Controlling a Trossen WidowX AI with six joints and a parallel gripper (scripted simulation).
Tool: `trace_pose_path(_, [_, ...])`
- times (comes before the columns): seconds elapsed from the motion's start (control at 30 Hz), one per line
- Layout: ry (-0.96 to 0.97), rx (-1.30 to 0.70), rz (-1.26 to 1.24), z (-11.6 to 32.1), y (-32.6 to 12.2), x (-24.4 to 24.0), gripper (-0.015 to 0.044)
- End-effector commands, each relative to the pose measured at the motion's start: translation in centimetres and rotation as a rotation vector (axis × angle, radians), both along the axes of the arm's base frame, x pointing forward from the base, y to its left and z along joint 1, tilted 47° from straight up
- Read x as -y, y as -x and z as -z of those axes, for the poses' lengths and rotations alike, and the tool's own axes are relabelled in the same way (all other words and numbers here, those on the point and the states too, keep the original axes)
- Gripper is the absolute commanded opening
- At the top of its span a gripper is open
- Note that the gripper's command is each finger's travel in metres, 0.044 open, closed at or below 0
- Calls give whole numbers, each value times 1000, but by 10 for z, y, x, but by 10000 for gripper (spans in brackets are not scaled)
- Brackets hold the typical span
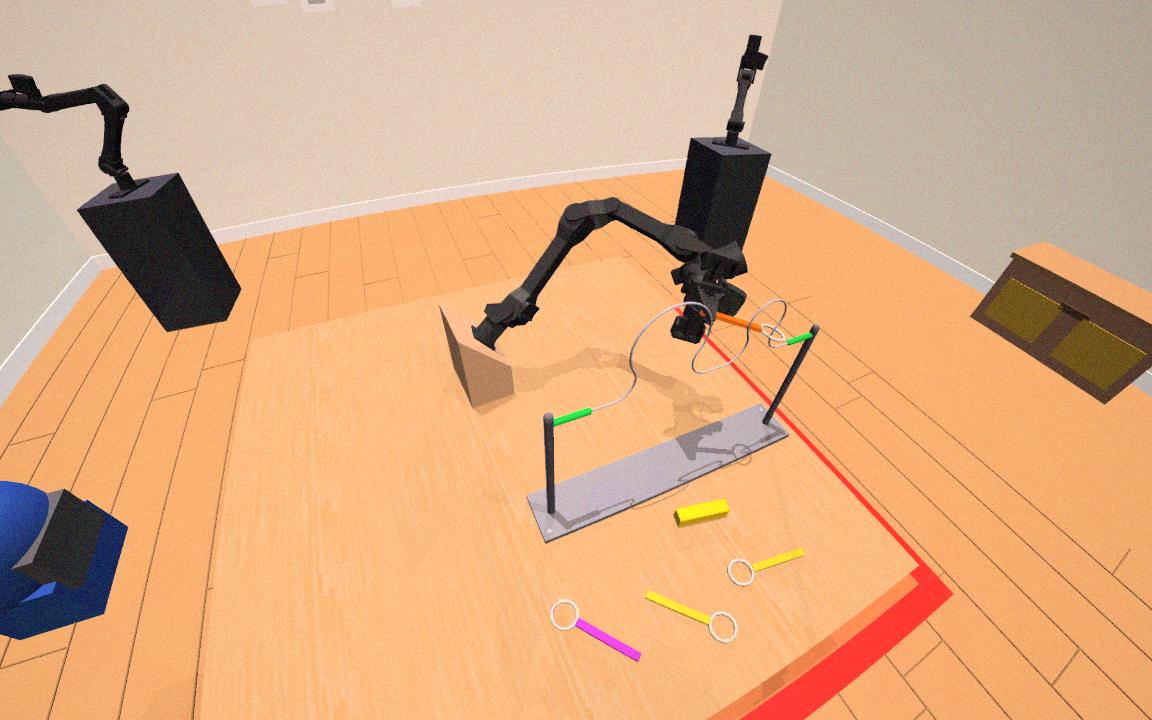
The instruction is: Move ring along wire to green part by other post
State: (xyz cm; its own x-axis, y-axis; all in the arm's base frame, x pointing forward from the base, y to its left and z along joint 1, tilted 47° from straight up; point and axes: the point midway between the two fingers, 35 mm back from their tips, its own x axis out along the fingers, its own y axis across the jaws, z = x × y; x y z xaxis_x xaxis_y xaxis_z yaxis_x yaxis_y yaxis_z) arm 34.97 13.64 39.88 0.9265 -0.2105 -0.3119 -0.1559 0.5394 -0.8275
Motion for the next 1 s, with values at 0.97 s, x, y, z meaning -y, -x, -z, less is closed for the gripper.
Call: trace_pose_path(0.97, [-89,-15,9,-19,-1,7,-150])
